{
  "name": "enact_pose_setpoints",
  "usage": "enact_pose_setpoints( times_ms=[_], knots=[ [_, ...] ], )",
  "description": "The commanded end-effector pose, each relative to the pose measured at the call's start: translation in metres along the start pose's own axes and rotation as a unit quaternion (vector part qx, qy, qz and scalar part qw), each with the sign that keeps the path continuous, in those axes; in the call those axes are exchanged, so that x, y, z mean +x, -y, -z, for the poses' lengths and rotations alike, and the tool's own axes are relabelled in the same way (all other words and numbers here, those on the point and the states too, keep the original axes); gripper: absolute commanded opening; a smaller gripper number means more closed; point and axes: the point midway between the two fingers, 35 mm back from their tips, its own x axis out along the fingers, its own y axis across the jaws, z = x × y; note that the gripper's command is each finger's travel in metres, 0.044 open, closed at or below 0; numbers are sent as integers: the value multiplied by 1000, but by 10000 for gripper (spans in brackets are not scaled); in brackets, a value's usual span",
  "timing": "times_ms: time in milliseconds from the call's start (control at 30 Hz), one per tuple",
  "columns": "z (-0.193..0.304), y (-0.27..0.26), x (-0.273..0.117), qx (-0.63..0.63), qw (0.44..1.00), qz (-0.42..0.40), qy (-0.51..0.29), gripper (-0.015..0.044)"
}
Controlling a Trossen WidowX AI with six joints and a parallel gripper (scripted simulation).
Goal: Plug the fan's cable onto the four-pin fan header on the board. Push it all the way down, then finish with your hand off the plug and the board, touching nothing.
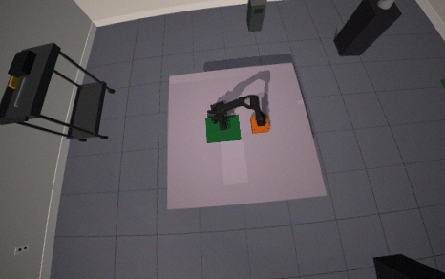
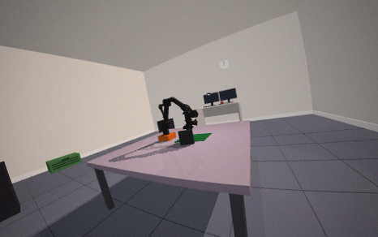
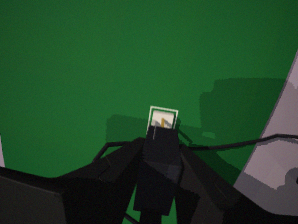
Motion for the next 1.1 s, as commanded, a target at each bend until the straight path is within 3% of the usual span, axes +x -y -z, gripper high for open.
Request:
enact_pose_setpoints(
  times_ms=[0, 1067],
  knots=[
    [0, -1, 3, 2, 1000, -2, -2, 0],
    [0, -1, 7, 4, 1000, -2, -2, 0]
  ],
)
